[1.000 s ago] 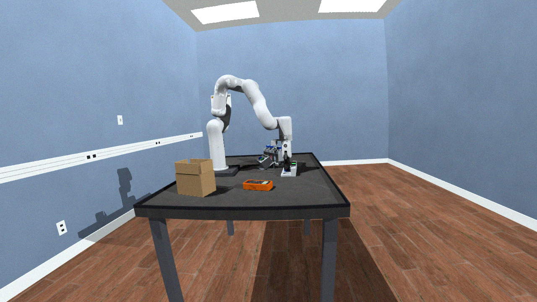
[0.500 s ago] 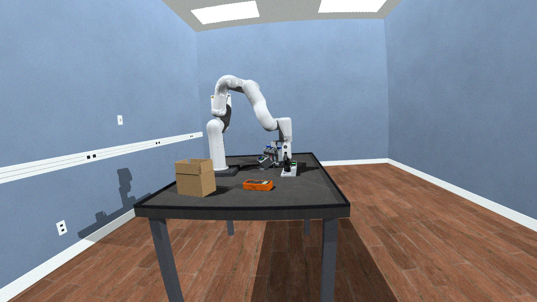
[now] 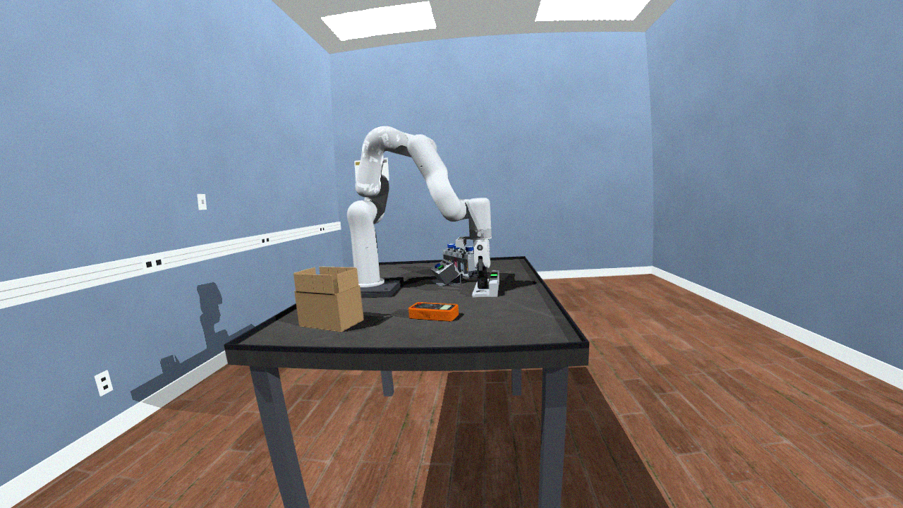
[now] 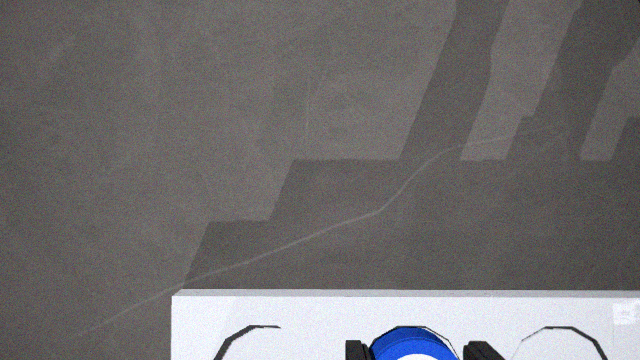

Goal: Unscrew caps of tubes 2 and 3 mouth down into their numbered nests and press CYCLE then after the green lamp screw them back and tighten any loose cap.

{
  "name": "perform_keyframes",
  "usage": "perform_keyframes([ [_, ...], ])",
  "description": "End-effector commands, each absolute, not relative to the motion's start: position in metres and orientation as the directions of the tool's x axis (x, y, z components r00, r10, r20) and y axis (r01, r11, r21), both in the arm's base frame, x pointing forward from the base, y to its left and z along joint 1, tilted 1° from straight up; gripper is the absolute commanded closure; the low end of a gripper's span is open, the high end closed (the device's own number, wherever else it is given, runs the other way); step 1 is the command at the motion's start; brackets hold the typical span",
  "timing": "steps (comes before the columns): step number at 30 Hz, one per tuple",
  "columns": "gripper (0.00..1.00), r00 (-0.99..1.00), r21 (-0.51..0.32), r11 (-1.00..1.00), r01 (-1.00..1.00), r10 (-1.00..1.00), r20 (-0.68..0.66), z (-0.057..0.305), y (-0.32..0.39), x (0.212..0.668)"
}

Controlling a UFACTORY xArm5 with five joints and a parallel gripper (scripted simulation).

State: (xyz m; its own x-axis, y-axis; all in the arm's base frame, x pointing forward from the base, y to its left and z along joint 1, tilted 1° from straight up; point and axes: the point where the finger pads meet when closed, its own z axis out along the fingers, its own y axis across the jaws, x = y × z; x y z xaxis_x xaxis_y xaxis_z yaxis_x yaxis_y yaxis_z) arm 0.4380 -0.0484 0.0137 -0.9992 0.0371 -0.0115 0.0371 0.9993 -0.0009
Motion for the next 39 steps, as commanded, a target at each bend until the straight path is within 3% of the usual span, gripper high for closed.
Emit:
perform_keyframes([
  [1, 1.0, -0.999, -0.008, 0.999, 0.037, 0.037, -0.014, 0.015, -0.048, 0.439],
  [8, 1.0, -0.999, -0.008, 0.999, 0.037, 0.037, -0.014, 0.02, -0.048, 0.439],
  [39, 1.0, -0.999, -0.008, 0.999, 0.037, 0.037, -0.014, 0.154, -0.047, 0.437],
])
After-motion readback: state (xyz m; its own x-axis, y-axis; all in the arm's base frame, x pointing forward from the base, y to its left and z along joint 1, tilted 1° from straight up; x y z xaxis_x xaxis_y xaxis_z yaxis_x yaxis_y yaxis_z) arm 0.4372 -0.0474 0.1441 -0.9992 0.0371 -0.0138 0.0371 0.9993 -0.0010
